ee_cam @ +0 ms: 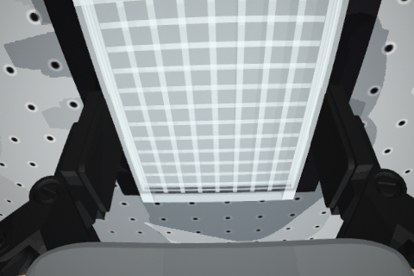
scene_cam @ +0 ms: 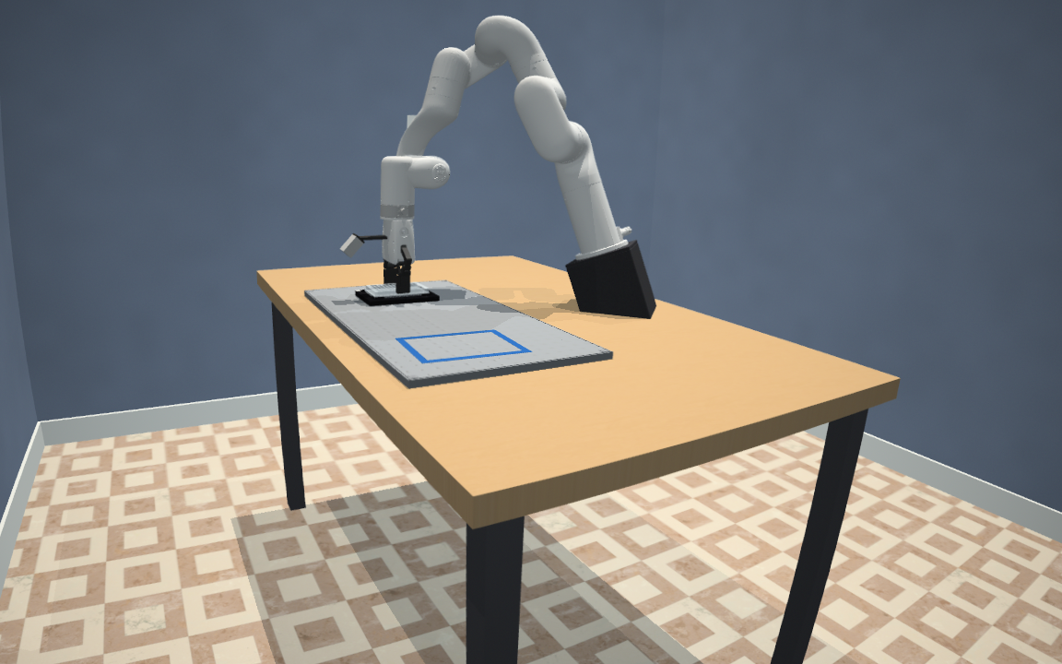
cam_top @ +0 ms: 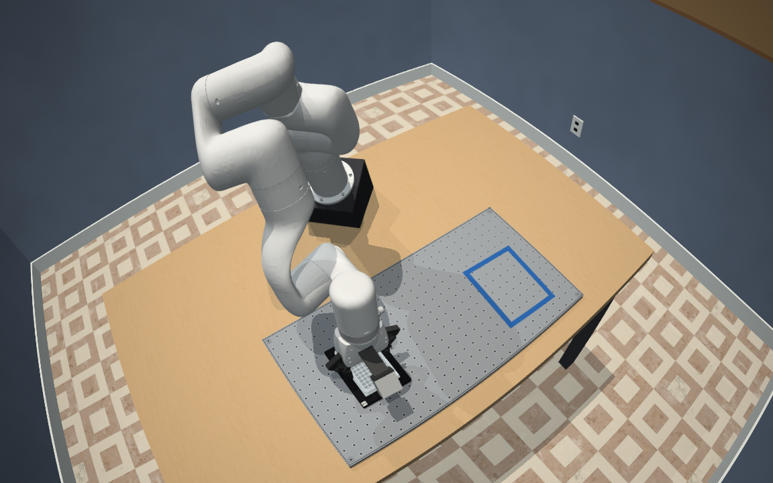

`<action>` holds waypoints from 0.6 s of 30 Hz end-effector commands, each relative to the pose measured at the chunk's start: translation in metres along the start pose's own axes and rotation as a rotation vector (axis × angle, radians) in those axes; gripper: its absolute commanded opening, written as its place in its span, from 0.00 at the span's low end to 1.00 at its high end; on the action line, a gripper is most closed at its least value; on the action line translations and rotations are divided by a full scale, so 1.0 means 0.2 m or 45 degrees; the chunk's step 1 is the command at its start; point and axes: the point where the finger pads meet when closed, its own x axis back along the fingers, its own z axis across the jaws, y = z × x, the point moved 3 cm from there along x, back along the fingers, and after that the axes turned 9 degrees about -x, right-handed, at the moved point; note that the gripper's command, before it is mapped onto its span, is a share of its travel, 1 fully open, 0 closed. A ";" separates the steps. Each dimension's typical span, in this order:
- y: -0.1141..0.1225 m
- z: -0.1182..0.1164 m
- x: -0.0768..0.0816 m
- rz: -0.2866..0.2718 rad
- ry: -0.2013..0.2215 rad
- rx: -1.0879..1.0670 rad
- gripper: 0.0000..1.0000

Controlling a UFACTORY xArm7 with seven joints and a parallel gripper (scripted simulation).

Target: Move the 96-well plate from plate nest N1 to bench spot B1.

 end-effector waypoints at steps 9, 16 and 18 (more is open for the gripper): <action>-0.01 0.00 0.00 0.004 0.001 0.001 0.00; -0.01 0.00 0.02 0.004 0.001 0.001 0.00; -0.01 0.00 0.02 0.004 0.001 0.001 0.00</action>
